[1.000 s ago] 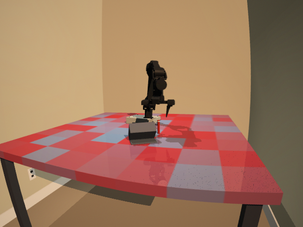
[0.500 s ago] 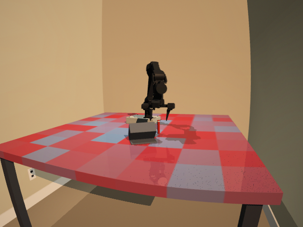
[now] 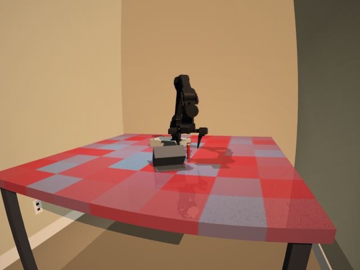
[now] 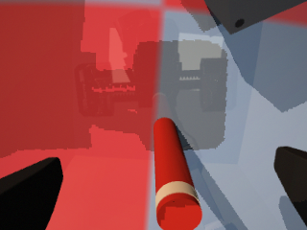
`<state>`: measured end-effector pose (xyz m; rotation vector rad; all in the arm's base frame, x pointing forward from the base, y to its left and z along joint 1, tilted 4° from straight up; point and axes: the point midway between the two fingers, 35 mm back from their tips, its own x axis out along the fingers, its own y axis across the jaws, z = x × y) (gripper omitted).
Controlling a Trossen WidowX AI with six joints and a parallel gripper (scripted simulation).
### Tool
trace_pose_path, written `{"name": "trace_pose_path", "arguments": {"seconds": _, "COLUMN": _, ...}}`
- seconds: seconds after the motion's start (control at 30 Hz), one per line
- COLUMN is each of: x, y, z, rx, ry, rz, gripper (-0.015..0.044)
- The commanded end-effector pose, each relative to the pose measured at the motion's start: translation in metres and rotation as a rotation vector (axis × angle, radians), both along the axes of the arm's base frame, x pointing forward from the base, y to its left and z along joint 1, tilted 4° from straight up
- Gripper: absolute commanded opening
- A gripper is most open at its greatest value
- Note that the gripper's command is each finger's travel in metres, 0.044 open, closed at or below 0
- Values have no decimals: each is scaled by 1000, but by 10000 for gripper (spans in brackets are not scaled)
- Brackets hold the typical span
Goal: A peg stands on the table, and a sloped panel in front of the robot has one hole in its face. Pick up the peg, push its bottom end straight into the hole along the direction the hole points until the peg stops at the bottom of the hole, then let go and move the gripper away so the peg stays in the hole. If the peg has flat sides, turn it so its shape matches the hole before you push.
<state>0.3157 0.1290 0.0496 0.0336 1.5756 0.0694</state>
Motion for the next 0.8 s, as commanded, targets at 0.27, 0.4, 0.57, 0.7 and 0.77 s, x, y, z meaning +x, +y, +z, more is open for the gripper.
{"name": "trace_pose_path", "arguments": {"seconds": 0.27, "x": -4, "y": 0, "z": -16, "rx": -1, "ry": 17, "rz": -4, "gripper": 440}}
{"name": "trace_pose_path", "arguments": {"seconds": 0.4, "x": -2, "y": 0, "z": -13, "rx": -2, "ry": 6, "rz": 0, "gripper": 387}}
{"name": "trace_pose_path", "arguments": {"seconds": 0.57, "x": -2, "y": 0, "z": -13, "rx": -2, "ry": 6, "rz": 0, "gripper": 256}}
{"name": "trace_pose_path", "arguments": {"seconds": 0.7, "x": -2, "y": 0, "z": -13, "rx": -2, "ry": 6, "rz": 0, "gripper": 151}}
{"name": "trace_pose_path", "arguments": {"seconds": 0.77, "x": -2, "y": 0, "z": -13, "rx": -2, "ry": 6, "rz": 0, "gripper": 99}}
